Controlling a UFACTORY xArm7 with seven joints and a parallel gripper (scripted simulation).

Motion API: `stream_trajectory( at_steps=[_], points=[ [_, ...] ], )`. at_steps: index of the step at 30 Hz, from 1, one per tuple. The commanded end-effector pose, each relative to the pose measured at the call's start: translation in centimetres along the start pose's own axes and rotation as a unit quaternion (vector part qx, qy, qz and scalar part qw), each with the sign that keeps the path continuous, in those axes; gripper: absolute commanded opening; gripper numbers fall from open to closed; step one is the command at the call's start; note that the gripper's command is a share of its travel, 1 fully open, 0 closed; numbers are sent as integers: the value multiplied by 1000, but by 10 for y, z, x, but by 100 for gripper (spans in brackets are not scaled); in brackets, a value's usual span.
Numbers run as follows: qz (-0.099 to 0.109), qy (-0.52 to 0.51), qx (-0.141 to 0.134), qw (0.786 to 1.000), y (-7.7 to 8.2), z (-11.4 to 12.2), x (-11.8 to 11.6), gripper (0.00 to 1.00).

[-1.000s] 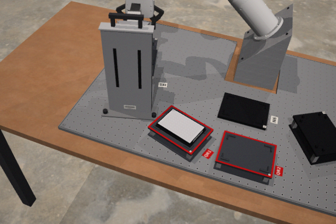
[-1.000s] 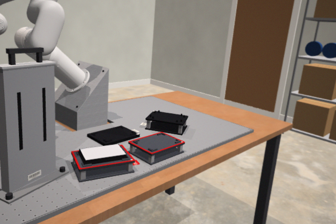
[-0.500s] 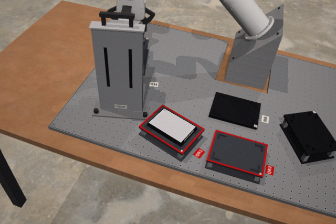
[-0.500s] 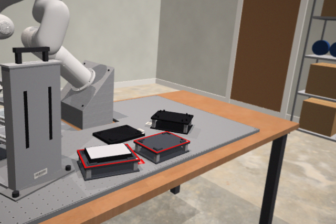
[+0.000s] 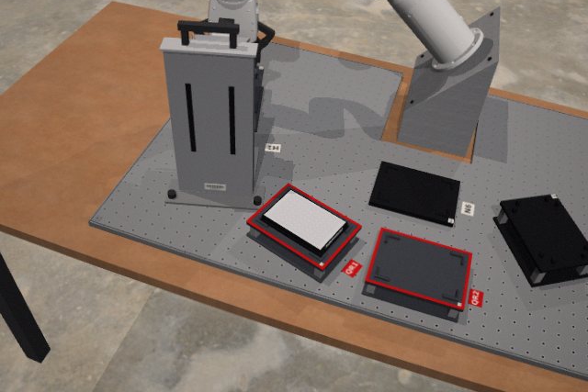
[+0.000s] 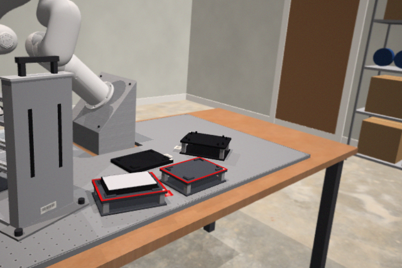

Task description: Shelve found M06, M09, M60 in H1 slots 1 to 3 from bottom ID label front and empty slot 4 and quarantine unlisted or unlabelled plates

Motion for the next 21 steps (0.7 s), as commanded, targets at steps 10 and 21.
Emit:
stream_trajectory(
  at_steps=[10,21],
  points=[
    [2,0,1,1000,-20,-1,2,100],
    [2,0,1,1000,-21,-1,2,100]
  ],
)
Point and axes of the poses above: the point where the finger pads meet when closed, its own y axis back along the fingers, its own x axis across the jaws, z = x × y, the point moved 1 cm from there along y, back along the fingers, and after that the axes turned 15 degrees about -y, right-handed, at the moved point
